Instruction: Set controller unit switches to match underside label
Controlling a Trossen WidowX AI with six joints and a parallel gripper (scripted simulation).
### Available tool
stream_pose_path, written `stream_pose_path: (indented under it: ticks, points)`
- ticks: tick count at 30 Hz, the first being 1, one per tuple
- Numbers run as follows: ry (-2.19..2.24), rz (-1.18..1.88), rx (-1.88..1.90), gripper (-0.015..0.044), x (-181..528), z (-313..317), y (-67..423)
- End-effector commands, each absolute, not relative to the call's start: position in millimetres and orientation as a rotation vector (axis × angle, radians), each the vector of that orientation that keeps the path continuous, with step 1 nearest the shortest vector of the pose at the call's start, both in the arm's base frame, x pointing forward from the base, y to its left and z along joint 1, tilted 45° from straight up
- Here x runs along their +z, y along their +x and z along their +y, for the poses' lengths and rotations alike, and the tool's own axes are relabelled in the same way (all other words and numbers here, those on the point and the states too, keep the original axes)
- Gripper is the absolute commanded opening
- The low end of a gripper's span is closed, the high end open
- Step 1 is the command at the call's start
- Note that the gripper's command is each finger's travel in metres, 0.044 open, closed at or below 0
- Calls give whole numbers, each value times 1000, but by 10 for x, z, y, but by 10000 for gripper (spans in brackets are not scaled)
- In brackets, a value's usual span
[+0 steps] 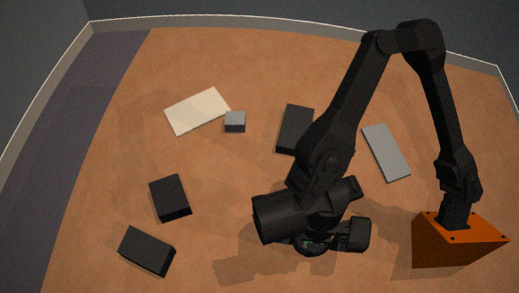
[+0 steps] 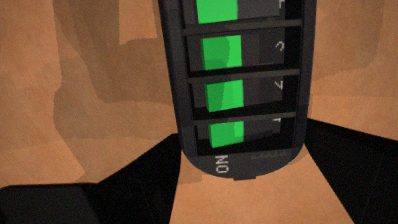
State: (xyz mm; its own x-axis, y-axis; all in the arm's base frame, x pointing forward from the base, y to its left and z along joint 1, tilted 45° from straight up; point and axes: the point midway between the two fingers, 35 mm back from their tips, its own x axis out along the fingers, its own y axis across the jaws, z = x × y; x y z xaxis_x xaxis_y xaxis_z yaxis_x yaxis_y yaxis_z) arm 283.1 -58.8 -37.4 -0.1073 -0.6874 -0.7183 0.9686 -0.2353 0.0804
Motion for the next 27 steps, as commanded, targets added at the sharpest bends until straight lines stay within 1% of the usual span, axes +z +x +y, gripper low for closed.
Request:
stream_pose_path:
  ticks: [1,13,14,25,27]
  points:
    - [781,482,-1654,0,-353,-598,2927]
    - [781,482,-1654,0,-350,-606,2970]
    - [775,496,-1665,26,-370,-601,2914]
    - [775,496,-1665,315,-370,-601,2914]
    - [778,494,-1662,368,-294,-523,2931]
